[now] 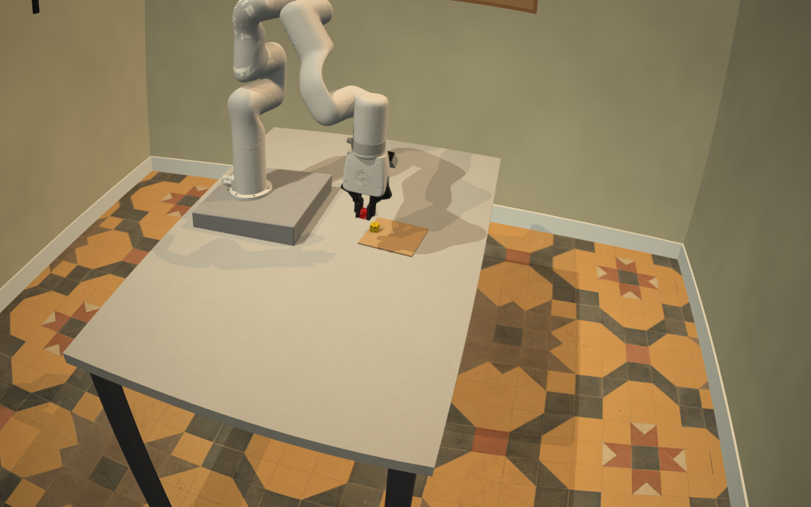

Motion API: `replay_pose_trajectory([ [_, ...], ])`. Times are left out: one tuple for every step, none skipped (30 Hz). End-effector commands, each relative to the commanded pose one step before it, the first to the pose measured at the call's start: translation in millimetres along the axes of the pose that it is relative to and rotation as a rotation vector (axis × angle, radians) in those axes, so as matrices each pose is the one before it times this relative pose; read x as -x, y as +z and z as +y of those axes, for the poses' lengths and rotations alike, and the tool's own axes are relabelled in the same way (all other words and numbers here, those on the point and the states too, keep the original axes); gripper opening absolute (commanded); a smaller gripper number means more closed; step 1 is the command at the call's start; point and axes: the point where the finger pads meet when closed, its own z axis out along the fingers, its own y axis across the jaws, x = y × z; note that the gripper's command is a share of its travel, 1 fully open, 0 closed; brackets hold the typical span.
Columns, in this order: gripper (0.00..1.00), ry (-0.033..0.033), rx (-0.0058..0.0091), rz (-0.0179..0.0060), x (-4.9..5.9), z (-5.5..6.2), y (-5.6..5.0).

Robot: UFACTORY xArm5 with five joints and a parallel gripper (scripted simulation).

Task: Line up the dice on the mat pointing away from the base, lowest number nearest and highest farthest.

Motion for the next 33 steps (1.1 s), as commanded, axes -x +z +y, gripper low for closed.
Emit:
replay_pose_trajectory([
  [0.15, -0.03025, 0.0036, -0.00097, -0.28, 1.63, -1.28],
  [0.15, -0.01257, -0.00001, -0.00002, -0.24, 0.16, -0.01],
  [0.15, -0.01474, -0.00001, -0.00002, -0.28, 0.19, -0.02],
  [0.15, -0.01702, -0.00001, -0.00003, -0.31, 0.22, -0.02],
  [0.15, -0.0194, -0.00001, -0.00003, -0.36, 0.26, -0.02],
  [0.15, -0.02186, -0.00001, -0.00003, -0.4, 0.3, -0.03],
  [0.15, 0.0, 0.0, 0.0, 0.0, 0.0, 0.0],
  [0.15, 0.0, 0.0, 0.0, 0.0, 0.0, 0.0],
  [0.15, -0.0244, -0.00002, -0.00004, -0.43, 0.34, -0.03],
  [0.15, -0.027, -0.00002, -0.00004, -0.47, 0.39, -0.03],
  [0.15, -0.02965, -0.00002, -0.00004, -0.51, 0.44, -0.04],
  [0.15, -0.03234, -0.00002, -0.00005, -0.54, 0.49, -0.04],
  [0.15, -0.03505, -0.00003, -0.00005, -0.57, 0.55, -0.04],
  [0.15, -0.03778, -0.00003, -0.00005, -0.59, 0.62, -0.04],
  [0.15, -0.04052, -0.00004, -0.00005, -0.61, 0.68, -0.05],
  [0.15, -0.03852, -0.00004, -0.00005, -0.56, 0.67, -0.04],
  [0.15, -0.00473, 0.0, -0.00001, -0.07, 0.09, -0.01],
  [0.15, -0.04597, -0.00005, -0.00006, -0.63, 0.83, -0.05],
  [0.15, -0.04182, -0.00004, -0.00005, -0.54, 0.78, -0.05],
  [0.15, -0.00684, -0.00001, -0.00001, -0.08, 0.13, -0.01],
  [0.15, -0.05133, -0.00006, -0.00006, -0.62, 0.99, -0.06],
  [0.15, -0.03541, -0.00004, -0.00004, -0.4, 0.7, -0.04],
  [0.15, -0.01855, -0.00002, -0.00002, -0.2, 0.37, -0.02],
  [0.15, 0.0, 0.0, 0.0, 0.0, 0.0, 0.0],
  [0.15, 0.0, 0.0, 0.0, 0.0, 0.0, 0.0],
  [0.15, -0.05654, -0.00007, -0.00006, -0.58, 1.15, -0.06],
  [0.15, -0.05906, -0.00007, -0.00006, -0.54, 1.23, -0.07],
  [0.15, -0.03557, -0.00005, -0.00003, -0.28, 0.76, -0.04],
  [0.15, -0.02555, -0.00003, -0.00002, -0.19, 0.55, -0.03],
  [0.15, -0.00041, 0.0, 0.0, 0.0, 0.01, 0.0],
  [0.15, -0.06291, -0.00009, -0.00005, -0.42, 1.37, -0.07],
  [0.15, -0.001, 0.0, 0.0, -0.01, 0.02, 0.0],
  [0.15, -0.06208, -0.00009, -0.00005, -0.34, 1.38, -0.07],
])
